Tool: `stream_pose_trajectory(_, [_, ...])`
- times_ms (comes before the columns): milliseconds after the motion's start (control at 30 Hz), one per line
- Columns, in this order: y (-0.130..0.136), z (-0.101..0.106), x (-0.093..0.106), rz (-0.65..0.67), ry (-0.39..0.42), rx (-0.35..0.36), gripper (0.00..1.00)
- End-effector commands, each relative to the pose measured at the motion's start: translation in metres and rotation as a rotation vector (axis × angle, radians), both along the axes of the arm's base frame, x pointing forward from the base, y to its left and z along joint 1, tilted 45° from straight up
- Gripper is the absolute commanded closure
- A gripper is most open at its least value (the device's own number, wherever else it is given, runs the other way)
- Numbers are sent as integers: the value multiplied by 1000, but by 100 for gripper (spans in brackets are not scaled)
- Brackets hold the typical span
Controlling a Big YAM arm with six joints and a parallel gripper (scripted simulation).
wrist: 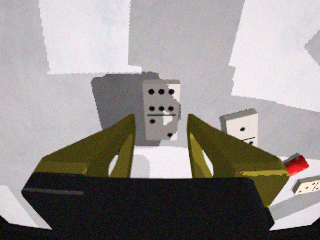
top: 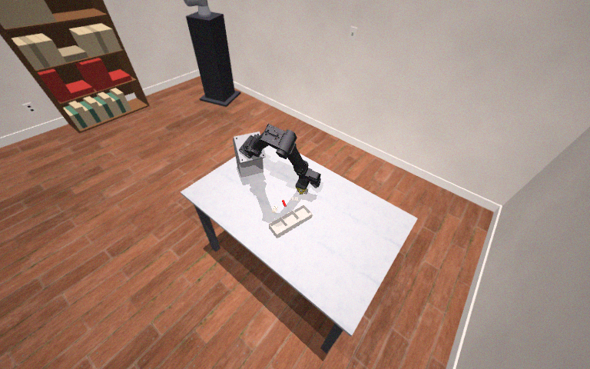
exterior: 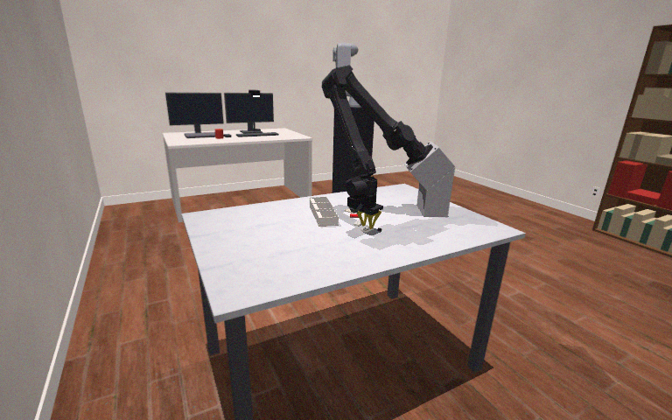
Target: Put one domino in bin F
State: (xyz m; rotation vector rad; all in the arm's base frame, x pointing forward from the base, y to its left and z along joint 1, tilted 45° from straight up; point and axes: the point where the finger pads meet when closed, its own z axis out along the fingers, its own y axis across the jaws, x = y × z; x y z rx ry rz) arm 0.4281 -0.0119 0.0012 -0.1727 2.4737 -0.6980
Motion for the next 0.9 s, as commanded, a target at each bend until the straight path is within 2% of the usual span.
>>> stream_pose_trajectory(0, [10,19,14,31,-52,2,60])
stream_pose_trajectory(33, [4,6,12,19,-24,-3,60])
stream_pose_trajectory(67, [-1,3,11,10,-18,-3,60])
stream_pose_trajectory(367, [-7,-11,6,10,-5,-7,60])
stream_pose_trajectory(500, [-2,-3,8,20,-23,-4,60])
stream_pose_trajectory(767, [-2,-4,7,14,-20,0,60])
stream_pose_trajectory(800, [-2,-4,7,14,-20,0,79])
stream_pose_trajectory(867, [-3,-1,7,17,-31,-1,79])
